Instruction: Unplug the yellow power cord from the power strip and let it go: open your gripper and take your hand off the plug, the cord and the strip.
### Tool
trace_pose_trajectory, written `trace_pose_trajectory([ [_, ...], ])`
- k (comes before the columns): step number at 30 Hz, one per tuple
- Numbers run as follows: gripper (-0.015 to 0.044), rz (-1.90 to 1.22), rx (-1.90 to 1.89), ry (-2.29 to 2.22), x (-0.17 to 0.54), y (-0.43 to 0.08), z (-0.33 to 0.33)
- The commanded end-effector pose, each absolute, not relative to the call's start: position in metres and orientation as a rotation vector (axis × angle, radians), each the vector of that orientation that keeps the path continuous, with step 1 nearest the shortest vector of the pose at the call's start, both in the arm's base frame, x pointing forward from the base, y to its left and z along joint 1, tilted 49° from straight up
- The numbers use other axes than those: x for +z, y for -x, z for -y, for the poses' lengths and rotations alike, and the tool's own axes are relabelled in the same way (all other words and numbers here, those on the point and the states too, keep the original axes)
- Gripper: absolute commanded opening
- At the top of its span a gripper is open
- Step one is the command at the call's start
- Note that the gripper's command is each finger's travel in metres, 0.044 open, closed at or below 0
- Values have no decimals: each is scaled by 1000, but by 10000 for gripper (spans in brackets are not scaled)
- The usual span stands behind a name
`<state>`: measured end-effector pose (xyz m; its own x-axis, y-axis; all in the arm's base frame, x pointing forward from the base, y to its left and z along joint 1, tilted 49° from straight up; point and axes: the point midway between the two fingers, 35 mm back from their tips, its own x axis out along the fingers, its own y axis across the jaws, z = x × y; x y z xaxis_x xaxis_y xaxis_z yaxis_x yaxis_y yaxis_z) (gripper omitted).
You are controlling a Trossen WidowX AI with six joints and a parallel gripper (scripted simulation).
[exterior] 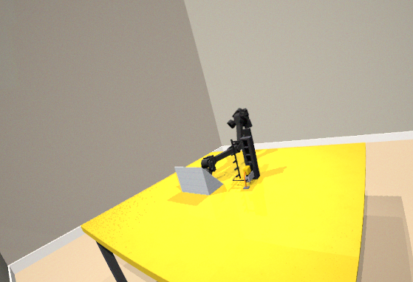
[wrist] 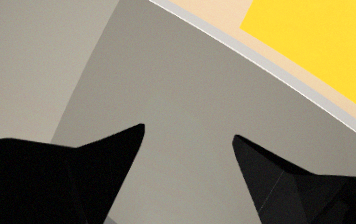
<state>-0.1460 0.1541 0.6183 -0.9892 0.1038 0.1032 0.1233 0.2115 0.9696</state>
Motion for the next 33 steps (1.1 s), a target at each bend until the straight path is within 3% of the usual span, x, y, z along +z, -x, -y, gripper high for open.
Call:
trace_pose_trajectory([
  [1,374,2428,-1952,230,619,146,-153],
  [9,164,2170,-2056,316,649,151,-94],
  [21,160,1692,-2079,401,688,129,31],
  [33,160,1138,-1907,396,692,52,172],
])
